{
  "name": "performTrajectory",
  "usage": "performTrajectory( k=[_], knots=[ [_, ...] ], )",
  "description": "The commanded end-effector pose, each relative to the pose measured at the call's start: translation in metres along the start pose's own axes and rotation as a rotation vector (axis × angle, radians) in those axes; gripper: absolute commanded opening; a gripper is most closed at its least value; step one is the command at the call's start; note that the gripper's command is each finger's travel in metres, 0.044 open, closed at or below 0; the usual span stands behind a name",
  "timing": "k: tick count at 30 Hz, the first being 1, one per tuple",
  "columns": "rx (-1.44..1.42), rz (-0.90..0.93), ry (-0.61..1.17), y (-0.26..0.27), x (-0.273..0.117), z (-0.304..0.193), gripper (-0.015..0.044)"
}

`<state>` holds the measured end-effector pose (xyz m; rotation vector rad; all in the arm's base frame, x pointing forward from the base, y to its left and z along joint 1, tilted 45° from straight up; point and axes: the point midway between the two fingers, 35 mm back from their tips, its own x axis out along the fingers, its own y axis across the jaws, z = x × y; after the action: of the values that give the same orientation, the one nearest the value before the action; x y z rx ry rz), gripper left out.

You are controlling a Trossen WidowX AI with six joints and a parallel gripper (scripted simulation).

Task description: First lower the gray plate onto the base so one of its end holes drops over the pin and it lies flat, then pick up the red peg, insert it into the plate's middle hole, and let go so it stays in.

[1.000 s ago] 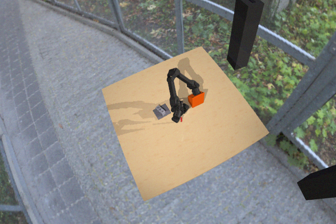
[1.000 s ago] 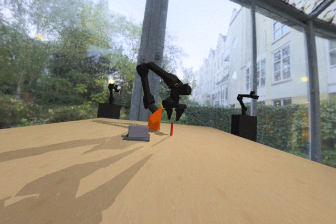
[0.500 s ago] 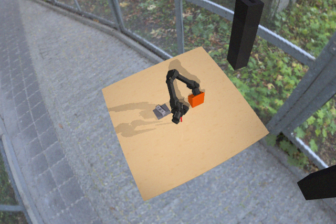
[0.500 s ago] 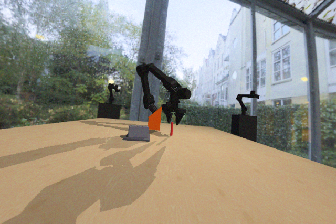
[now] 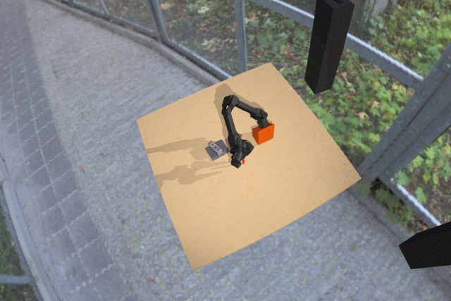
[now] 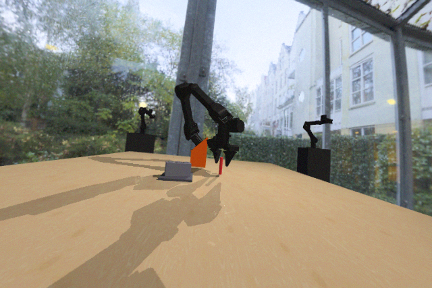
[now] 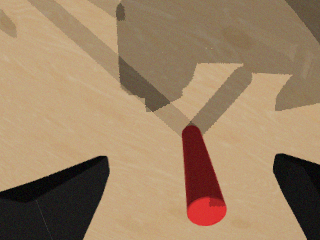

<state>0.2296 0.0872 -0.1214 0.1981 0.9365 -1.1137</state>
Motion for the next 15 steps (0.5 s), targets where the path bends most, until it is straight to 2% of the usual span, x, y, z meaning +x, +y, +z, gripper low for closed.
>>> performTrajectory(
  k=[1, 15],
  knots=[
    [-0.011, -0.006, -0.007, -0.0028, 0.0042, -0.0004, 0.0414],
    [-0.011, -0.006, -0.007, -0.0028, 0.0042, -0.0004, 0.0046]
  ],
)
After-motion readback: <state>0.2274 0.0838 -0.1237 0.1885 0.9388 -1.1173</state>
